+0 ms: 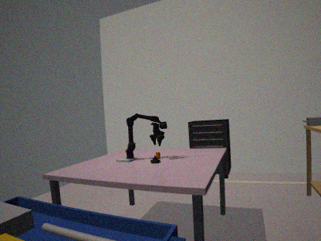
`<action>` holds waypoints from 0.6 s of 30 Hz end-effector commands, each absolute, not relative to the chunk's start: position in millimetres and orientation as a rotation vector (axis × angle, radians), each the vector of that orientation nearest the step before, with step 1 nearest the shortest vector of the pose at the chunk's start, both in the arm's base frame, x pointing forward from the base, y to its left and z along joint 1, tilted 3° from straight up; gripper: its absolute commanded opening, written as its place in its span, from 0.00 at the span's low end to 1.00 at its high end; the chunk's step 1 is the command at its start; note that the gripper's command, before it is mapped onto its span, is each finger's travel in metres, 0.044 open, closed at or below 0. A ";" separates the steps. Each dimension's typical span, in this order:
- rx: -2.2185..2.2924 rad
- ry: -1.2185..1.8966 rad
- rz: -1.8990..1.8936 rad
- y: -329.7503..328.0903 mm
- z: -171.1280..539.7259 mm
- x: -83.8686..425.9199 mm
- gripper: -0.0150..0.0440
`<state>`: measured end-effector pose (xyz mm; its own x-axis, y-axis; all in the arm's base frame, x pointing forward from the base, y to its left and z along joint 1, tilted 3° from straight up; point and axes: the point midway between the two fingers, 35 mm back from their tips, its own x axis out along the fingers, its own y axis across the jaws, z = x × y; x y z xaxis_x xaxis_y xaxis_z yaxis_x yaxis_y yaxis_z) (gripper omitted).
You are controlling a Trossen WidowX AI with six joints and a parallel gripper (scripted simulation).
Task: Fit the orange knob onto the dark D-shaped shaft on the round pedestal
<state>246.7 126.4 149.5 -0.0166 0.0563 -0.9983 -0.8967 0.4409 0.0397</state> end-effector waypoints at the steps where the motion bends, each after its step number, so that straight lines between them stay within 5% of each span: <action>1: -0.522 1.494 0.608 125.7 149.3 246.5 1.00; 8: -0.033 1.584 0.114 125.4 148.8 246.4 1.00; 18: -0.021 1.585 0.101 125.4 148.7 246.4 1.00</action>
